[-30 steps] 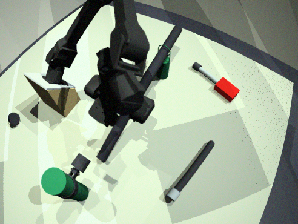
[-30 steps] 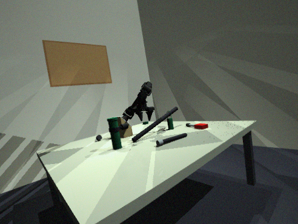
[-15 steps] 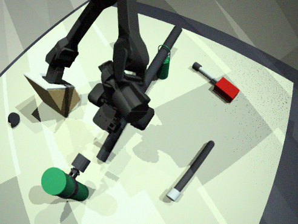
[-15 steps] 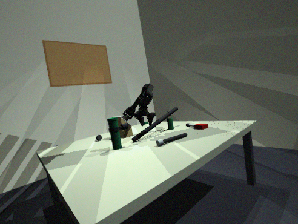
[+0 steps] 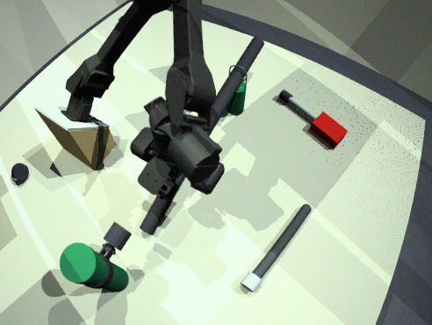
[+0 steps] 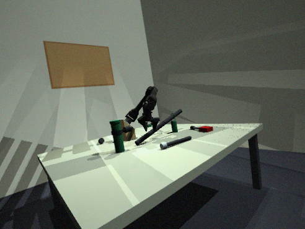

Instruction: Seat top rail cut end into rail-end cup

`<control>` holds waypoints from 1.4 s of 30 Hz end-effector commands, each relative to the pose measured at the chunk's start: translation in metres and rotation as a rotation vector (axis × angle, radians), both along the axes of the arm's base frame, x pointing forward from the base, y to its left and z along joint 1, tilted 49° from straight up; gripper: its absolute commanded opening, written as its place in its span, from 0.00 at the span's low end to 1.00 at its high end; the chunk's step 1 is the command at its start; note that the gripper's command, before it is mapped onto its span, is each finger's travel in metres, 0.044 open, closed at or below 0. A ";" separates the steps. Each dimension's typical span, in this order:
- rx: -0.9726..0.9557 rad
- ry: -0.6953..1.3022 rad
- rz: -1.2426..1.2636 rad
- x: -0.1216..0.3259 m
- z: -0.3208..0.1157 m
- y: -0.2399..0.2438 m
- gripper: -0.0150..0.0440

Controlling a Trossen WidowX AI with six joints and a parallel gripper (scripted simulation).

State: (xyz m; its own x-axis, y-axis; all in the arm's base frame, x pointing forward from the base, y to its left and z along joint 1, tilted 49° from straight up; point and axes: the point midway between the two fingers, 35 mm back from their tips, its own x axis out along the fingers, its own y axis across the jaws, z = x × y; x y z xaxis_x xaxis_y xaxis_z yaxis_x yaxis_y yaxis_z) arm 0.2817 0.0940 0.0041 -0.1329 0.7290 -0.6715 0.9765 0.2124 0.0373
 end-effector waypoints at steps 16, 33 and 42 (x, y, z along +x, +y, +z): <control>0.007 0.013 0.000 -0.009 -0.021 0.024 1.00; 0.009 0.014 0.000 -0.011 -0.028 0.032 0.67; 0.009 0.014 0.000 -0.011 -0.028 0.032 0.56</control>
State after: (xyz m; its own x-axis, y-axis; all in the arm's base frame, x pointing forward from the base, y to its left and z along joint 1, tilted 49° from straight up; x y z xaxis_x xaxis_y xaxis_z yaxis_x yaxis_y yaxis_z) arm 0.2698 0.1249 -0.0238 -0.1459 0.7309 -0.6667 0.9765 0.2145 0.0215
